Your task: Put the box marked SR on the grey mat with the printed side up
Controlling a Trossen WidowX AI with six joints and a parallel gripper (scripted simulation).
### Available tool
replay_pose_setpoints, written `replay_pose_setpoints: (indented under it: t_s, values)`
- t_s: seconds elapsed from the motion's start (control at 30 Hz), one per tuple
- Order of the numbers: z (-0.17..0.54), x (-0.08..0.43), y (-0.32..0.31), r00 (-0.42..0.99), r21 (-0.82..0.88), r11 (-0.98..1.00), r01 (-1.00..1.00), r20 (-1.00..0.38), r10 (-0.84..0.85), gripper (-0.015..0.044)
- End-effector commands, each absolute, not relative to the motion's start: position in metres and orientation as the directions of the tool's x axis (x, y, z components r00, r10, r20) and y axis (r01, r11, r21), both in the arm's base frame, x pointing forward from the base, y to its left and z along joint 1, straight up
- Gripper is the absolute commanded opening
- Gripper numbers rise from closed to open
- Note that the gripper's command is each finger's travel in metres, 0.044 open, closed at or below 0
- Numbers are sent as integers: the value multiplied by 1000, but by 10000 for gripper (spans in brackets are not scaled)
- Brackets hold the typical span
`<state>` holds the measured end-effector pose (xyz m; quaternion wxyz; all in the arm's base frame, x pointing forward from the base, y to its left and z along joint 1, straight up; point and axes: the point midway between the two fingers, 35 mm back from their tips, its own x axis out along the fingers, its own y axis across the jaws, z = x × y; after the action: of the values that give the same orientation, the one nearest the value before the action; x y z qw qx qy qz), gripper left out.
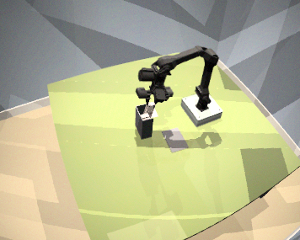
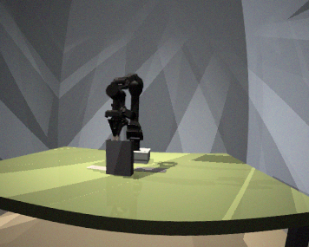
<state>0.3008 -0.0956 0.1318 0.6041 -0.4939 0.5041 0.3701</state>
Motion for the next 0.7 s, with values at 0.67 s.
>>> replay_pose_setpoints:
  t_s: [0.67]
  values:
    - [115,321,-100,223,-228,239,-944,-974,-51,153]
